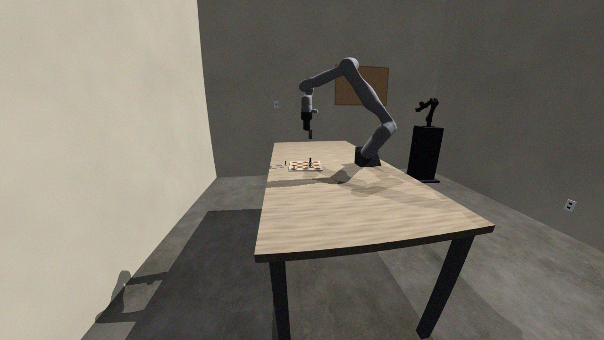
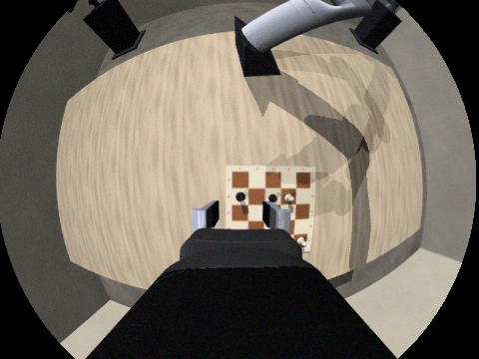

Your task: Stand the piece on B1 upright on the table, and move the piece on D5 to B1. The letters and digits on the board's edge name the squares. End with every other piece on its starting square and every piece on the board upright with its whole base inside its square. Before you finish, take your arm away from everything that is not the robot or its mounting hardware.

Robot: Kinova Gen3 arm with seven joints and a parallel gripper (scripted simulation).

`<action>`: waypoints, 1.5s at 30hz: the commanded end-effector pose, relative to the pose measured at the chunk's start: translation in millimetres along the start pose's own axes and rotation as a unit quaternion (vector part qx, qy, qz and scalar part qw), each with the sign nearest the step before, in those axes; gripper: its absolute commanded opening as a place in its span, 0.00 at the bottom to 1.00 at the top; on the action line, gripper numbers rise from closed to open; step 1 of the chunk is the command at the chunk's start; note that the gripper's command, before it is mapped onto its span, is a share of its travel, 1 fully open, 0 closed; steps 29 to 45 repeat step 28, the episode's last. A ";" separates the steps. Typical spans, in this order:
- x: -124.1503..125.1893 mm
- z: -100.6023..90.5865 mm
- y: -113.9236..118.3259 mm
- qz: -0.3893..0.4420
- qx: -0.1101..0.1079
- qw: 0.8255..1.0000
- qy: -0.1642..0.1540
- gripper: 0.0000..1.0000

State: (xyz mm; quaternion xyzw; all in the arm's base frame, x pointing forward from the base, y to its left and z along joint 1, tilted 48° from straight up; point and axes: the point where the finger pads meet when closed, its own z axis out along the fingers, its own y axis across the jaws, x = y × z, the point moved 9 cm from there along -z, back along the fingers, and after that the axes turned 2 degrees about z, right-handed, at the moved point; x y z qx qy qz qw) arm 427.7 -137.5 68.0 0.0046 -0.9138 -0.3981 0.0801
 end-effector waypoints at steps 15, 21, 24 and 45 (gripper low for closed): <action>-0.1 -1.0 -0.2 0.000 0.001 1.000 -0.001 1.00; -0.1 -1.0 -0.2 0.000 0.001 1.000 -0.001 1.00; -0.1 -1.0 -0.2 0.000 0.001 1.000 -0.001 1.00; -0.1 -1.0 -0.2 0.000 0.001 1.000 -0.001 1.00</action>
